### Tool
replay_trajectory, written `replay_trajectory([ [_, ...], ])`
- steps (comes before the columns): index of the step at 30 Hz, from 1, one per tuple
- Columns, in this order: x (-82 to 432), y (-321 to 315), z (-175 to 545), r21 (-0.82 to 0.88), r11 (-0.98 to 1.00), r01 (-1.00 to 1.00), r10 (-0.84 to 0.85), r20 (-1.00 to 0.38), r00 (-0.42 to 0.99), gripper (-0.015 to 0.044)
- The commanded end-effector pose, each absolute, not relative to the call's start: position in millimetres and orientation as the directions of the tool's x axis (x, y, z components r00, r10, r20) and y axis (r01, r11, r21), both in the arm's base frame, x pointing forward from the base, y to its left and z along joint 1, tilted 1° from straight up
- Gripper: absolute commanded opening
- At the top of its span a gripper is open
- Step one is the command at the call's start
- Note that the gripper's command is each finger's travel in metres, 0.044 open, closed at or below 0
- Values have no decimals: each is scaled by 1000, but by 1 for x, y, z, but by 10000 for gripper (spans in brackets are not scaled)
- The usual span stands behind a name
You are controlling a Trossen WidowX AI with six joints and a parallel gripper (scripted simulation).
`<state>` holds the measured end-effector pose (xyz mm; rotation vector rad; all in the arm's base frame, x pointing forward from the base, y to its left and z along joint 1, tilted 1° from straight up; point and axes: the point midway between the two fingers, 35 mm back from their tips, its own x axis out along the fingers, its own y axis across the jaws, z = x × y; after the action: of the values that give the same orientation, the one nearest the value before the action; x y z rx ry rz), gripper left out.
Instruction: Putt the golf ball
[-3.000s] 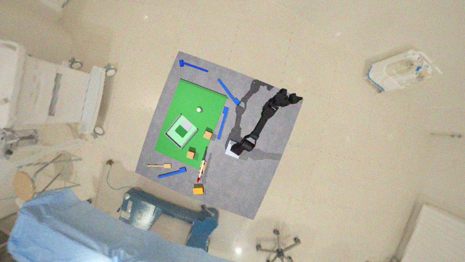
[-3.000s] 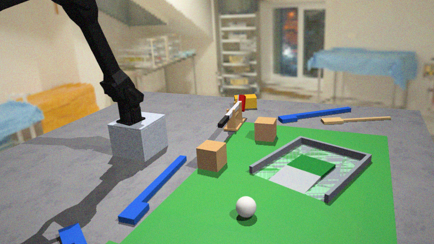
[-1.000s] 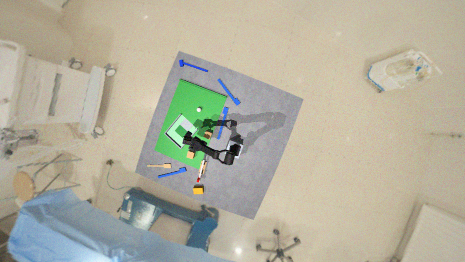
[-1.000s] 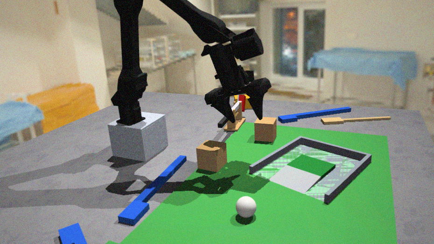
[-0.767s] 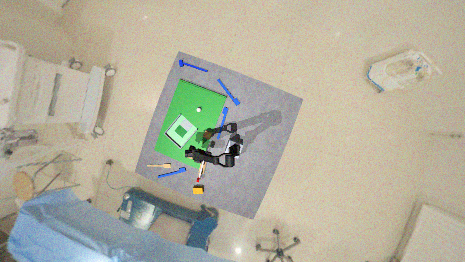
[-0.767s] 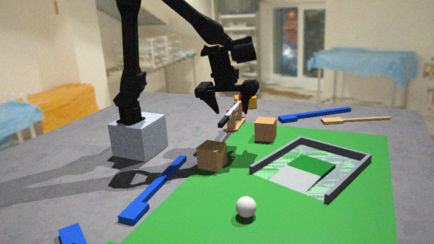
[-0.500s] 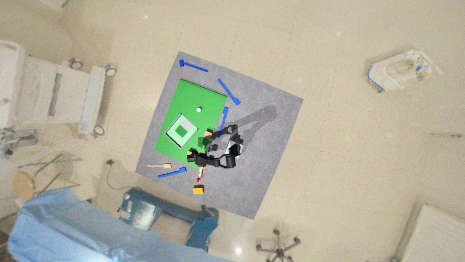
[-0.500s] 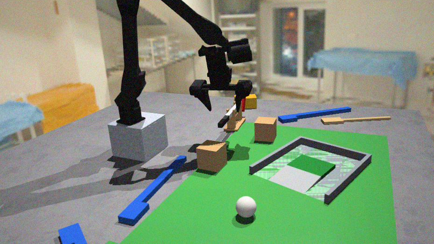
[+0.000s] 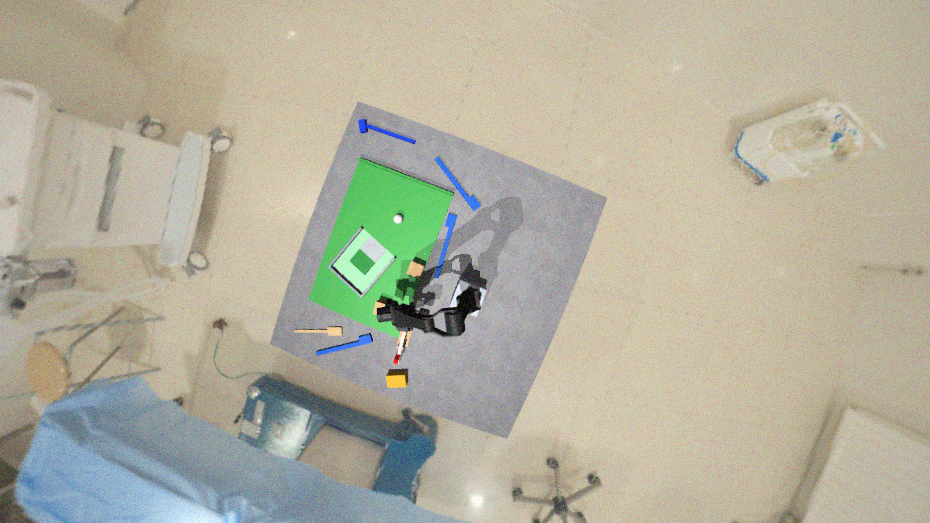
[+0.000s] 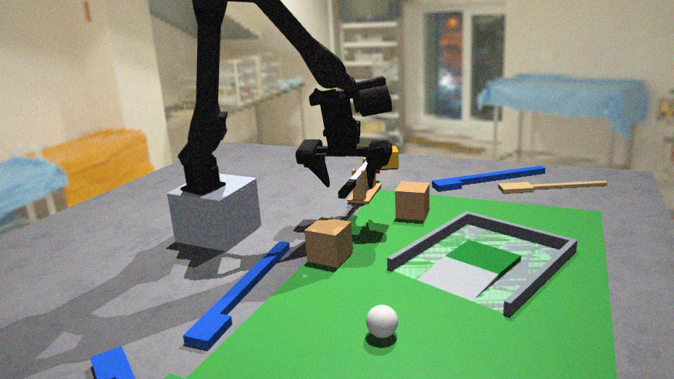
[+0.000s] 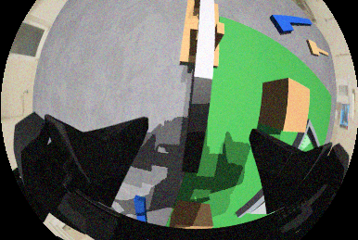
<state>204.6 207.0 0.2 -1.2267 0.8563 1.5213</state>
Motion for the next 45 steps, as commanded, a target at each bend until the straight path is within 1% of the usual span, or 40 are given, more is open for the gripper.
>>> replay_trajectory([
  [1, 201, 205, -13, -30, -282, -959, 243, -969, -41, 440],
  [24, 202, 205, -37, -30, -282, -959, 242, -969, -41, 440],
  [39, 204, 205, -33, -37, -284, -958, 243, -970, -34, 46],
  [45, 204, 205, -33, -37, -284, -958, 243, -970, -34, 6],
])
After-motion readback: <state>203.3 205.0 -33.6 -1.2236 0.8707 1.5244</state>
